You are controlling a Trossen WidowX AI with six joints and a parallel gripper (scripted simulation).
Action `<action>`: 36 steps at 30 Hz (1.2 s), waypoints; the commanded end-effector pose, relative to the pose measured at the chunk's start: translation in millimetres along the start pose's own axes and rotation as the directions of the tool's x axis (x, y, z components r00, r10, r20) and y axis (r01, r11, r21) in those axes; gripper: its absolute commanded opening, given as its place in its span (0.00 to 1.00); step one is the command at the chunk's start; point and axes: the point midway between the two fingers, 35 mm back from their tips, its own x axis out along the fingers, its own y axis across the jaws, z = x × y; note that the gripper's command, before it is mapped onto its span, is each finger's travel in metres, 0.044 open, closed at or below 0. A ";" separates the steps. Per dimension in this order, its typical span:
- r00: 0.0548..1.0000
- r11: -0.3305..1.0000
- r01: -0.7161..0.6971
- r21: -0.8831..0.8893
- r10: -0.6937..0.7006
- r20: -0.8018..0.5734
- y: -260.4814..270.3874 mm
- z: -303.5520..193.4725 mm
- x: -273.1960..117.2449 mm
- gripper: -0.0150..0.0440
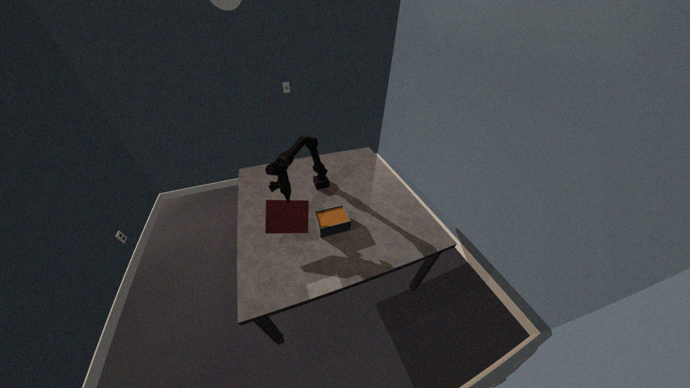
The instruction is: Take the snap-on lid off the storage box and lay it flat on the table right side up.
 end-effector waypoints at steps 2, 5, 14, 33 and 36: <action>1.000 1.000 -0.008 -0.008 0.008 -0.002 2.0 6.9 -1.3 0.25; 1.000 1.000 -0.008 -0.008 0.008 -0.002 1.2 6.3 -0.7 0.25; 1.000 1.000 -0.008 -0.007 0.008 -0.002 -7.4 4.0 5.8 0.25; 1.000 1.000 -0.008 -0.007 0.008 -0.002 -19.0 3.9 15.6 0.25; 1.000 1.000 -0.008 -0.008 0.008 -0.002 -20.8 3.9 17.2 0.25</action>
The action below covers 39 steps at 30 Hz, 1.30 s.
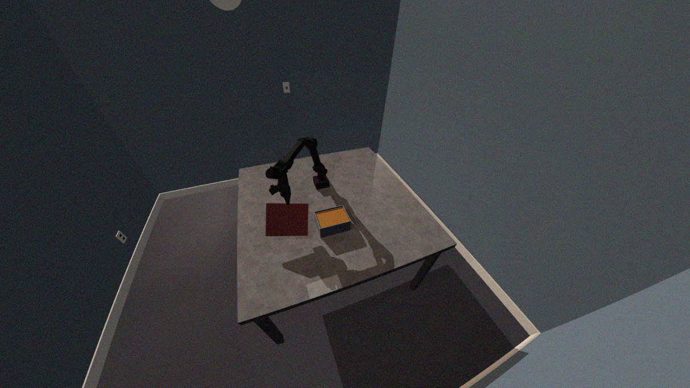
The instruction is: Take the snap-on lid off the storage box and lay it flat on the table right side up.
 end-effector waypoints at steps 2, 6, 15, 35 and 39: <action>1.000 1.000 -0.006 -0.006 0.006 -0.004 -2.1 -0.4 2.6 0.25; 1.000 1.000 -0.006 -0.006 0.006 -0.004 -4.6 -0.4 4.6 0.25; 1.000 1.000 -0.006 -0.006 0.006 -0.004 -10.1 -0.4 9.3 0.25; 1.000 1.000 -0.006 -0.006 0.006 -0.004 -22.3 -0.4 19.7 0.25; 1.000 1.000 -0.006 -0.006 0.006 -0.004 -24.8 -0.4 21.7 0.25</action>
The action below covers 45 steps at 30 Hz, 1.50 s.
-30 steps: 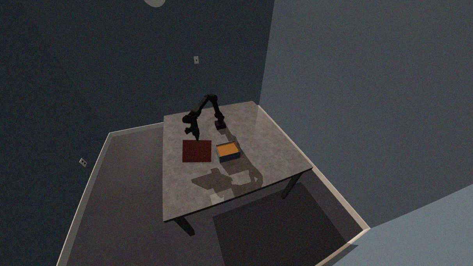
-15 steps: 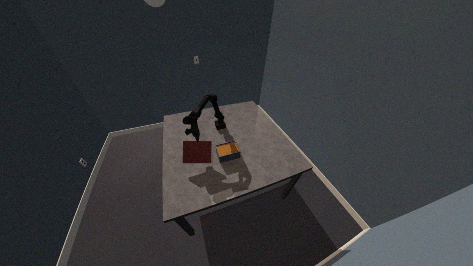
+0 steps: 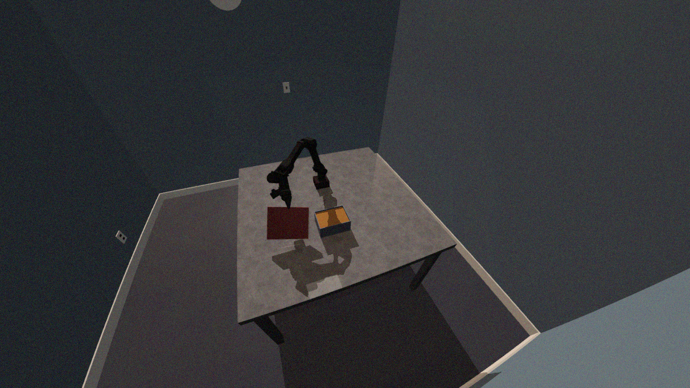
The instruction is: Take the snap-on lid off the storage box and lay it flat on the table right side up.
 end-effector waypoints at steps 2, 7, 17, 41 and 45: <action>1.000 1.000 -0.006 -0.006 0.006 -0.005 -2.2 -0.6 2.6 0.25; 1.000 1.000 -0.006 -0.006 0.006 -0.005 -5.2 -0.6 5.2 0.25; 1.000 1.000 -0.006 -0.006 0.006 -0.005 -11.3 -0.6 10.4 0.25; 1.000 1.000 -0.006 -0.006 0.006 -0.005 -26.1 -0.6 22.8 0.25; 1.000 1.000 -0.006 -0.006 0.006 -0.005 -28.5 -0.6 24.9 0.25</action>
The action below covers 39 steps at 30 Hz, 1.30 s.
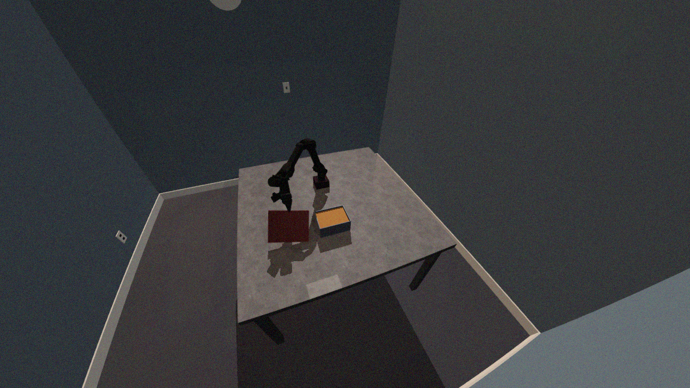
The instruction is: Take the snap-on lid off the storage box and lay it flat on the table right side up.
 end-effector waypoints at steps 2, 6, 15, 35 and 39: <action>1.000 1.000 0.011 0.002 -0.011 -0.007 -8.1 -1.9 5.6 0.25; 1.000 1.000 0.011 0.002 -0.011 -0.007 -10.6 -1.9 7.7 0.25; 1.000 1.000 0.011 0.002 -0.011 -0.007 -16.2 -2.0 12.2 0.25; 1.000 1.000 0.011 0.002 -0.011 -0.007 -28.7 -2.1 22.4 0.25; 1.000 1.000 0.011 0.002 -0.011 -0.007 -31.2 -2.2 24.4 0.25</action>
